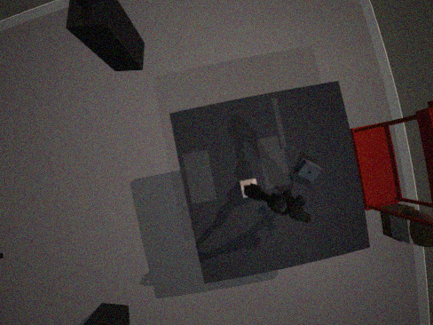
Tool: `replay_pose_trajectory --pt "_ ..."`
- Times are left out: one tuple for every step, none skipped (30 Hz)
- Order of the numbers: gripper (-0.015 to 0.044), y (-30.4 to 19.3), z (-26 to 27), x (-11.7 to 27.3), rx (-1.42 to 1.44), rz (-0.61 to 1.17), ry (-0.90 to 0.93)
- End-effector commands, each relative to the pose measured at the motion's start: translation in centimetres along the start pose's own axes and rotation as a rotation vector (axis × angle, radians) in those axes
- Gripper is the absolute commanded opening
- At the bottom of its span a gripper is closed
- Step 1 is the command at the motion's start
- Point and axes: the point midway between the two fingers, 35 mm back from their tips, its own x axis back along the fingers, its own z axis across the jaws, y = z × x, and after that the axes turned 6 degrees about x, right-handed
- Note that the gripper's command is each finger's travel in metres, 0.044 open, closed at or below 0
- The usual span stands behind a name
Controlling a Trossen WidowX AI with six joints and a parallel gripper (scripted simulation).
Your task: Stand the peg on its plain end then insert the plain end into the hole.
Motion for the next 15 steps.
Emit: replay_pose_trajectory --pt "0.0049 -0.21 0.14 0.37 0.003 -0.038 -0.006" --pt "0.0049 -0.25 0.15 0.42 0.003 -0.046 -0.007" --pt "0.0049 -0.29 0.15 0.48 0.003 -0.055 -0.008" --pt "0.0049 -0.32 0.15 0.54 0.003 -0.063 -0.009" --pt "0.0049 -0.36 0.16 0.6 0.003 -0.072 -0.01" --pt "0.0049 -0.4 0.16 0.65 0.003 -0.08 -0.01" --pt "0.0049 -0.44 0.16 0.71 0.003 -0.089 -0.011" --pt "0.0049 -0.48 0.17 0.77 0.003 -0.097 -0.012" --pt "0.0049 -0.52 0.17 0.82 0.003 -0.106 -0.013" --pt "0.0049 -0.56 0.17 0.88 0.003 -0.114 -0.014" --pt "0.0049 -0.6 0.18 0.93 0.003 -0.123 -0.015" --pt "0.0049 -0.64 0.18 0.99 0.003 -0.131 -0.016" --pt "0.0049 -0.69 0.19 1.04 0.003 -0.14 -0.017" --pt "0.0049 -0.73 0.19 1.1 0.003 -0.149 -0.018" --pt "0.0049 -0.77 0.19 1.15 0.003 -0.157 -0.018"
